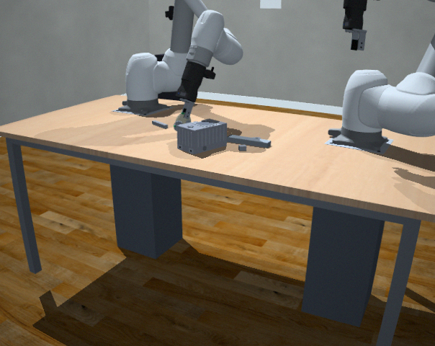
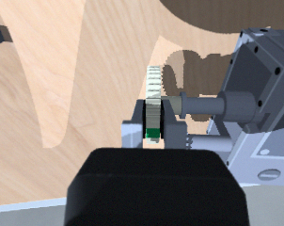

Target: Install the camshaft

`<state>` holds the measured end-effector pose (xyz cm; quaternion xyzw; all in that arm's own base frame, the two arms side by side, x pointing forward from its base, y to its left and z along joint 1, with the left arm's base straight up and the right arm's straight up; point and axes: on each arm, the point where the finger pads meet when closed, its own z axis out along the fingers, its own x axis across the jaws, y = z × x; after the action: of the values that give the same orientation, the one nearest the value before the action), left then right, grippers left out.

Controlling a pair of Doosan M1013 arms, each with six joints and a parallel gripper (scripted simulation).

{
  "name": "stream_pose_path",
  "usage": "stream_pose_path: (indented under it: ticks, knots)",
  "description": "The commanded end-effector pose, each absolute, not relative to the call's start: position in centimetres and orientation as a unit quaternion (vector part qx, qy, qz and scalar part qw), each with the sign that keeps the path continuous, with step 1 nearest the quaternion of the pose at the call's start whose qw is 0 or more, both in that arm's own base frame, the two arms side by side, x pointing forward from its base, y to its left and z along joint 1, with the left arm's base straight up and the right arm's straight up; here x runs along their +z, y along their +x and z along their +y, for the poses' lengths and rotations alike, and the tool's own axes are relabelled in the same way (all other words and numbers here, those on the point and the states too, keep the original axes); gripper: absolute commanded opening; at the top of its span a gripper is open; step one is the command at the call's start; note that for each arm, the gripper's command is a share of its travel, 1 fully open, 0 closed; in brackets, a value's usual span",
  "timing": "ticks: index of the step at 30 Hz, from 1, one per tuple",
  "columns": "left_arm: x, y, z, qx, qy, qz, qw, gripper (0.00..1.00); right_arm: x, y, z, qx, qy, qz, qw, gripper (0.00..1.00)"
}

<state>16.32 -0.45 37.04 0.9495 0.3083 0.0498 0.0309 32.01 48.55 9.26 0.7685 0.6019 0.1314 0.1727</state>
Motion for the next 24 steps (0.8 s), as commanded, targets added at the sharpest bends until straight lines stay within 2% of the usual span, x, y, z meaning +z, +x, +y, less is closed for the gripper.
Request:
stream_pose_path:
  ticks: [1, 24]
  knots:
    - [37.08, 16.35, -0.45, 0.05, 0.949, 0.308, 0.031, 1.0, 9.39, 31.9, 49.43, 0.132, 0.771, 0.6, 0.169, 0.29]
    - [37.08, 16.35, -0.45, 0.05, 0.949, 0.308, 0.031, 1.0, 9.47, 31.99, 49.7, 0.133, 0.771, 0.6, 0.169, 0.29]
